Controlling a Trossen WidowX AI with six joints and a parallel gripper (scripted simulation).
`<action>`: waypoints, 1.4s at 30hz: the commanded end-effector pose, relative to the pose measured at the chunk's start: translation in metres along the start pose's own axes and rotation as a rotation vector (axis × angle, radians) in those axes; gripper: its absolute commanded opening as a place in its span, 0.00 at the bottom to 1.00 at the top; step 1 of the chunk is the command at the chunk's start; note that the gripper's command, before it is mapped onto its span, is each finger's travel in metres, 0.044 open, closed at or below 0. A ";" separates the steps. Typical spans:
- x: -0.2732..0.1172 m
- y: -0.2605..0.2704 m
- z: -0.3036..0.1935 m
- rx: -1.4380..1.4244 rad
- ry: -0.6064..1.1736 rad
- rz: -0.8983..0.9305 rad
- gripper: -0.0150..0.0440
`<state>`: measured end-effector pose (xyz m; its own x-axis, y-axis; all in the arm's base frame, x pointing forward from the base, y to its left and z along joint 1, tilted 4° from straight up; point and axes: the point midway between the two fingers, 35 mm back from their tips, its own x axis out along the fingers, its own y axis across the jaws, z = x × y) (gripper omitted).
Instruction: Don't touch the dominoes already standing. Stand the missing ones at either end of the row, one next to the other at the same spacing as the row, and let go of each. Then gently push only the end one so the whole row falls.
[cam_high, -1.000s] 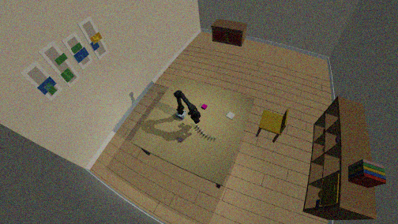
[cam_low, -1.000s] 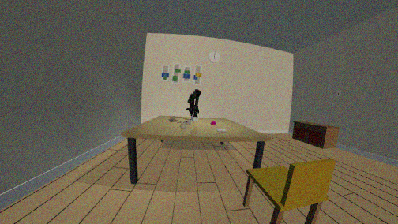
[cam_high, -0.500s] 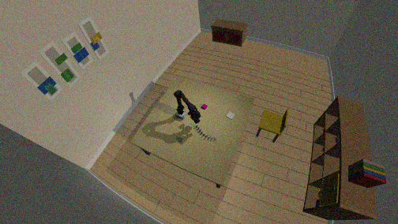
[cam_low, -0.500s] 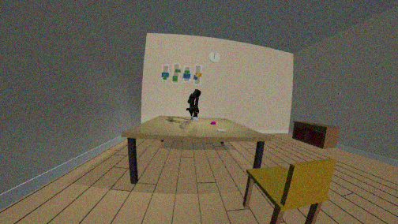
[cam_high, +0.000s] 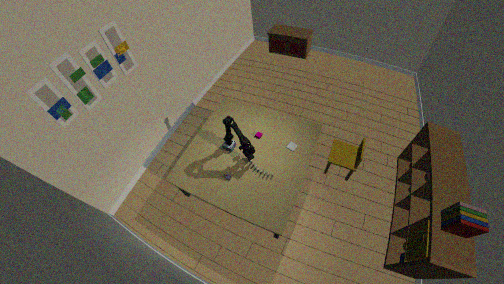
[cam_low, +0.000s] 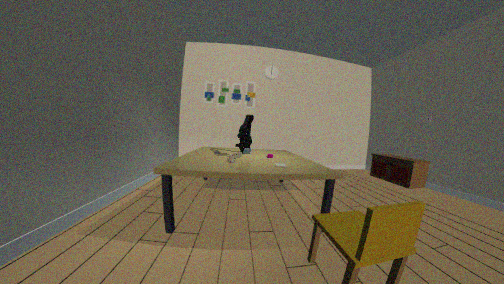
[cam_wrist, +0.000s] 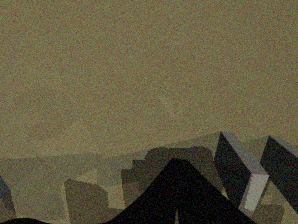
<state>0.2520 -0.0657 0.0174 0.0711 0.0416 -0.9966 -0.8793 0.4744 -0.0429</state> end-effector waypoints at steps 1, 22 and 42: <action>0.016 0.005 0.000 0.005 -0.003 0.004 0.25; 0.015 -0.026 0.000 0.005 -0.003 0.002 0.25; -0.045 -0.052 -0.001 0.005 -0.003 0.000 0.25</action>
